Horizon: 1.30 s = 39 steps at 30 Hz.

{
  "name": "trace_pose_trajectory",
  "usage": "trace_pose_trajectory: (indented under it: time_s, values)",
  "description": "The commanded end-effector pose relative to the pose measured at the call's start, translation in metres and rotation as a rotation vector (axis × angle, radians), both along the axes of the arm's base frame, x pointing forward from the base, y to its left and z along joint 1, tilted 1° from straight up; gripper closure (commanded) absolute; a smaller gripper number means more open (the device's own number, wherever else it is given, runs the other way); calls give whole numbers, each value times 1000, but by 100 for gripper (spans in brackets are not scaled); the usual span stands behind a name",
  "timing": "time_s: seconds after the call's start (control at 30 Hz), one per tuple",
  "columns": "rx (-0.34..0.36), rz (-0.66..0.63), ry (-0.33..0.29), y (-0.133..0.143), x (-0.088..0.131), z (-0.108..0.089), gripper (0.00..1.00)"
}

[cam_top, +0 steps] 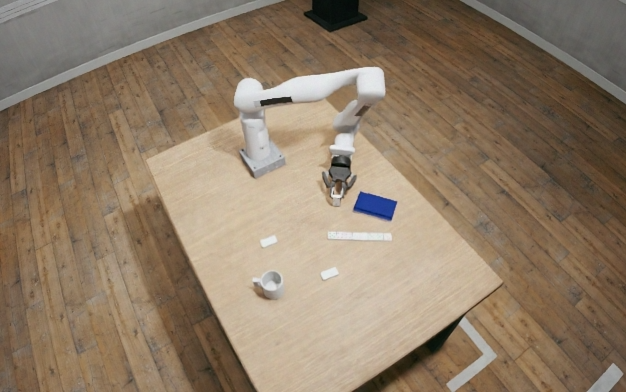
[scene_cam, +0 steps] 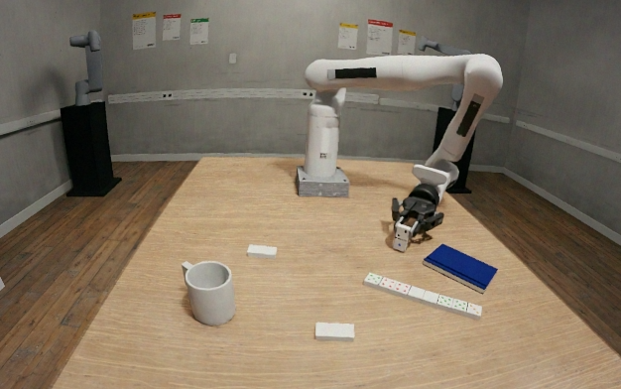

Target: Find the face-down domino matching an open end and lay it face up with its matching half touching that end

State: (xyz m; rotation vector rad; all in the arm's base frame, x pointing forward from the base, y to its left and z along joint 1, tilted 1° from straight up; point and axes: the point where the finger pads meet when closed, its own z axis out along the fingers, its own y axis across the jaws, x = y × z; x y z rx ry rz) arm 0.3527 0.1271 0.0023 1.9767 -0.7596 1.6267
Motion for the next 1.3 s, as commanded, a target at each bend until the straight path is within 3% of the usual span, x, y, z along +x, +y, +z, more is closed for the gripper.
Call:
trace_pose_trajectory:
  time_s: [0.0,0.13,0.17,1.27]
  values:
    - [6,0,-6,0,2,-1,69]
    - [6,0,-6,0,2,-1,69]
    - [6,0,-6,0,2,-1,51]
    - [4,0,-5,2,-1,2,51]
